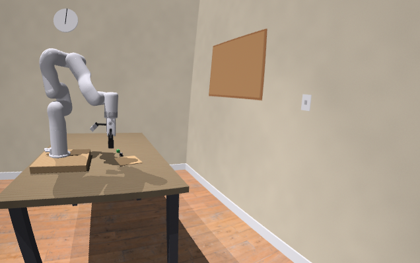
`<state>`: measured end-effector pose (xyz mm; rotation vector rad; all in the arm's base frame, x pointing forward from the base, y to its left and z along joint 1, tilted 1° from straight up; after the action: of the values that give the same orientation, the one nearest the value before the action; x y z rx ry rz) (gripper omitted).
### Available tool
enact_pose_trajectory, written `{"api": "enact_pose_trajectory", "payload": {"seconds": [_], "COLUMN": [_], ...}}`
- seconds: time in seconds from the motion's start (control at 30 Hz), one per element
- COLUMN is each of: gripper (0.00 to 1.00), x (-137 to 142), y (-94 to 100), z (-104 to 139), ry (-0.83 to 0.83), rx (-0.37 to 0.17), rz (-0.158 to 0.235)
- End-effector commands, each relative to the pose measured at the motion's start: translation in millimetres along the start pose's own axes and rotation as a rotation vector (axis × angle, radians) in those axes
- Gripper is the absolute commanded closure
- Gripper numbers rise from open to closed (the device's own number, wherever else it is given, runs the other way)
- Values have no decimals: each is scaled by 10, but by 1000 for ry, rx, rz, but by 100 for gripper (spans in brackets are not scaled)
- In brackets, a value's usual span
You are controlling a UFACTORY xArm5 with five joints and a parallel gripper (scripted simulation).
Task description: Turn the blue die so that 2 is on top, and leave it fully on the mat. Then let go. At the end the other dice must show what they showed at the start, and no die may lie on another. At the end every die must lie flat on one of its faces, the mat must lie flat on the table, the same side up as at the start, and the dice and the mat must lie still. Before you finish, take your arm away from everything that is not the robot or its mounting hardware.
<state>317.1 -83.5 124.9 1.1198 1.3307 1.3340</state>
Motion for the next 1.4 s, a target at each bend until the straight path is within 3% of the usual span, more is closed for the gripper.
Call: {"api": "enact_pose_trajectory", "payload": {"seconds": [0.0, 0.27, 0.7, 0.8, 0.87, 1.27, 1.37], "gripper": [85, 85, 85, 85, 85, 85, 85], "x": [-5, -1, 27, 28, 38, 71, 73], "y": [13, 16, 28, 28, 30, 33, 33], "z": [14, 47, 221, 226, 279, 428, 437], "ry": [7, 91, 540, 553, 690, 1072, 1094], "rx": [-4, -4, -3, -3, -3, -2, -2], "rz": [-2, -2, -2, -2, -2, -2, -2]}}
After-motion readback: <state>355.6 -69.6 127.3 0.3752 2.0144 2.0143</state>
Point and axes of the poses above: the point where the finger pads meet when closed, its own y axis back along the fingers, its own x axis across the jaws, z = x × y, the point moved 4 cm from there along y, back along the fingers, and after that the axes turned 10 degrees about y, right-handed, at the moved point
